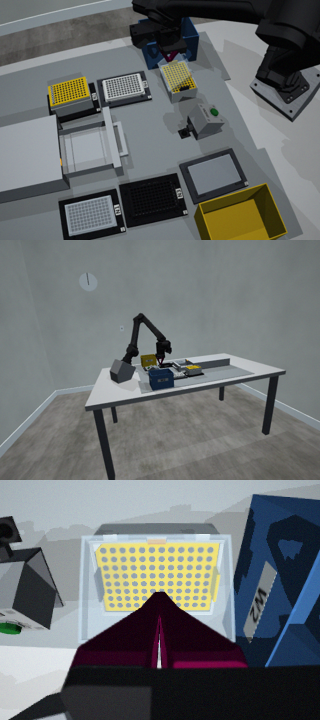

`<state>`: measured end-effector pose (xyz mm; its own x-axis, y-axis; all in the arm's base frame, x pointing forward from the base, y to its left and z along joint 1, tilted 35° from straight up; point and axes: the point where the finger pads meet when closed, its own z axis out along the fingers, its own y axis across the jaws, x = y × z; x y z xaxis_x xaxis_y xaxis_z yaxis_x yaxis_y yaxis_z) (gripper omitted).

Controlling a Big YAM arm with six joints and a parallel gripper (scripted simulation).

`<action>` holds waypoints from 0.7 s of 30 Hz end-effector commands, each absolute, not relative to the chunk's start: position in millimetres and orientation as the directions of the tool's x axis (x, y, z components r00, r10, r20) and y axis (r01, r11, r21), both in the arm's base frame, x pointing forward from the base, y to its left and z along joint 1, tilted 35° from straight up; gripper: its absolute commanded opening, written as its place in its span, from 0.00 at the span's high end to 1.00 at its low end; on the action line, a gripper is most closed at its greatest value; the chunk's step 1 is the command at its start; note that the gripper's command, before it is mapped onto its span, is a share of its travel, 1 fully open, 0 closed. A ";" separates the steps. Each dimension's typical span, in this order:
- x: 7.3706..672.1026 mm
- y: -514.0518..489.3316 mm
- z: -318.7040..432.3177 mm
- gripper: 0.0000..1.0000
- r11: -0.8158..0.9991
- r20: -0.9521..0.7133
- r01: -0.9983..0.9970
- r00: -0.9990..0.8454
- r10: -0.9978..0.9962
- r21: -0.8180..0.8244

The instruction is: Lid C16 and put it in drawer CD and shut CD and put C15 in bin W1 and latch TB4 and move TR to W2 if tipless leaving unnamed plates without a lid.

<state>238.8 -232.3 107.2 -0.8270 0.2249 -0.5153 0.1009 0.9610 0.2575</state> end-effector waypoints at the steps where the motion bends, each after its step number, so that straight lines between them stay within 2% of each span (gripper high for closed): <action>1: 231.5 -232.6 112.0 1.00 0.966 -0.529 0.097 -0.821 0.215 0.241; 21: 237.5 -238.4 115.2 1.00 0.969 -0.536 0.091 -0.819 0.205 0.230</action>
